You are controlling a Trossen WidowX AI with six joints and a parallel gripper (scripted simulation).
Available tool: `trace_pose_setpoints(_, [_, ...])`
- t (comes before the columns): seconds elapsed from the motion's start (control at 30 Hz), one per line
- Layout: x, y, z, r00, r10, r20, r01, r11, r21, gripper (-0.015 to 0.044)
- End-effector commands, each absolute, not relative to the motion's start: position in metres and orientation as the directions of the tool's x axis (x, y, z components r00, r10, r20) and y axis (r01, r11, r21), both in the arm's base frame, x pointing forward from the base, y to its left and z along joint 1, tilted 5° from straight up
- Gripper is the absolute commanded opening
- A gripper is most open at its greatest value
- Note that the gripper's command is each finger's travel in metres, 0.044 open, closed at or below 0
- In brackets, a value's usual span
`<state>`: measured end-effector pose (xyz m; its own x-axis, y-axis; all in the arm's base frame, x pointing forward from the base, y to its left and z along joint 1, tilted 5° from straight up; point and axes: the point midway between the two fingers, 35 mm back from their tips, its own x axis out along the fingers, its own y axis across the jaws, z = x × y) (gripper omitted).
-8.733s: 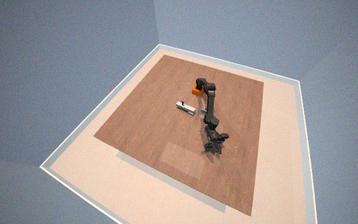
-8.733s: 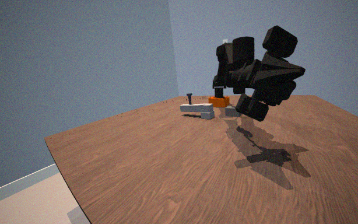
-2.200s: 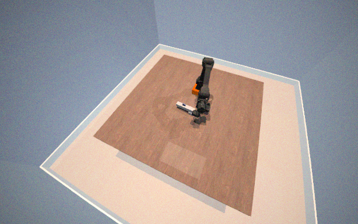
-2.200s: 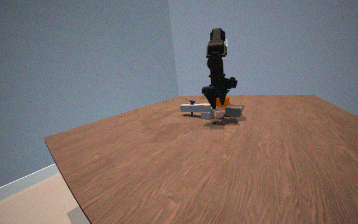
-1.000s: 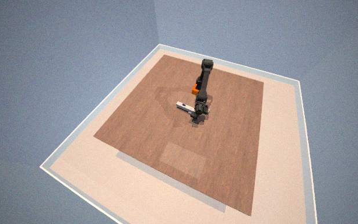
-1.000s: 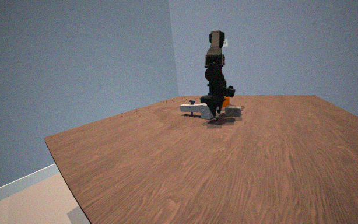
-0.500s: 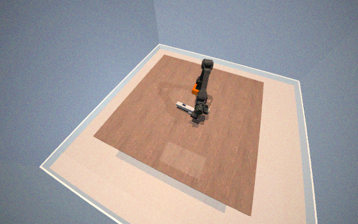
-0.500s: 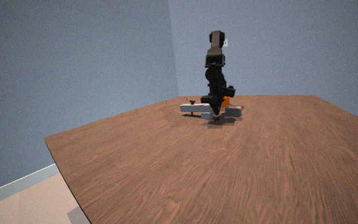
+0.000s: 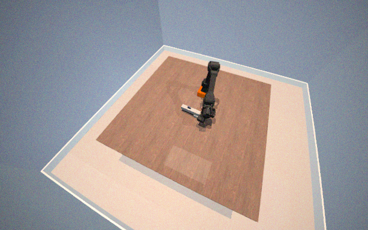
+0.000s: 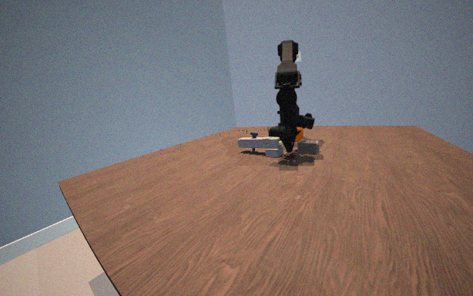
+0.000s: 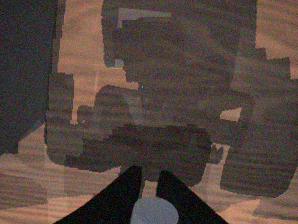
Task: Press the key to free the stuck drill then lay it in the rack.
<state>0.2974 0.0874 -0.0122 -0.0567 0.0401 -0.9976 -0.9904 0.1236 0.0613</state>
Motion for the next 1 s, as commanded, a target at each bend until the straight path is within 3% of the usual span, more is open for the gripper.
trace_pose_setpoints(0.0, [0.301, 0.095, -0.01, -0.05, 0.046, -0.998, -0.991, 0.125, 0.055, 0.0])
trace_pose_setpoints(0.67, [0.306, 0.123, -0.006, -0.049, 0.048, -0.998, -0.991, 0.125, 0.055, 0.0])
trace_pose_setpoints(0.97, [0.303, 0.116, -0.008, -0.056, 0.043, -0.998, -0.991, 0.122, 0.06, 0.0236])
